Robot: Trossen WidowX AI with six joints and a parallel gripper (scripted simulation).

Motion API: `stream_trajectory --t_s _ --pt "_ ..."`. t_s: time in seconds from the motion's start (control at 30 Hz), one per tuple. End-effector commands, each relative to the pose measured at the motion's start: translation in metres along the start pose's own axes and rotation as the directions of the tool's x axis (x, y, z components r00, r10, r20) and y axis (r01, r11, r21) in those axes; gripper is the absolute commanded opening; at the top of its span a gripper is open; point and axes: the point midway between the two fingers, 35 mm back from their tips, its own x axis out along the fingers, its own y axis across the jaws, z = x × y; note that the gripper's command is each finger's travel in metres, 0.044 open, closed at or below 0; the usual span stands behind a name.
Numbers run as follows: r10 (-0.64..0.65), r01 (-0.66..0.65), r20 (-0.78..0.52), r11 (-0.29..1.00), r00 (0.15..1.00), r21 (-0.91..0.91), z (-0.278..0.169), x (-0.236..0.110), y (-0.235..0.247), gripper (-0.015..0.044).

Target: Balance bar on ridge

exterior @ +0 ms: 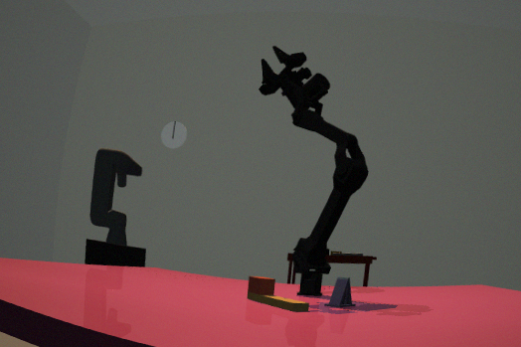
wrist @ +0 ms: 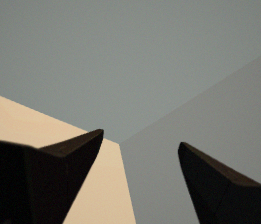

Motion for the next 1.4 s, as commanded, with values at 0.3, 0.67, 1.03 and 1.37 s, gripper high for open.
stream_trajectory --t_s 0.3,0.67,1.03,1.37 --pt "-0.083 0.087 -0.081 0.995 0.993 0.053 -0.037 0.012 -0.041 0.0315" --pt "-0.16 0.177 -0.192 0.981 0.968 0.075 -0.085 0.019 -0.073 0.0315" --pt "-0.152 0.191 -0.314 0.977 0.937 0.098 -0.133 0.02 -0.079 0.0315" --pt "-0.168 0.225 -0.453 0.971 0.875 0.075 -0.192 0.016 -0.086 0.0315"
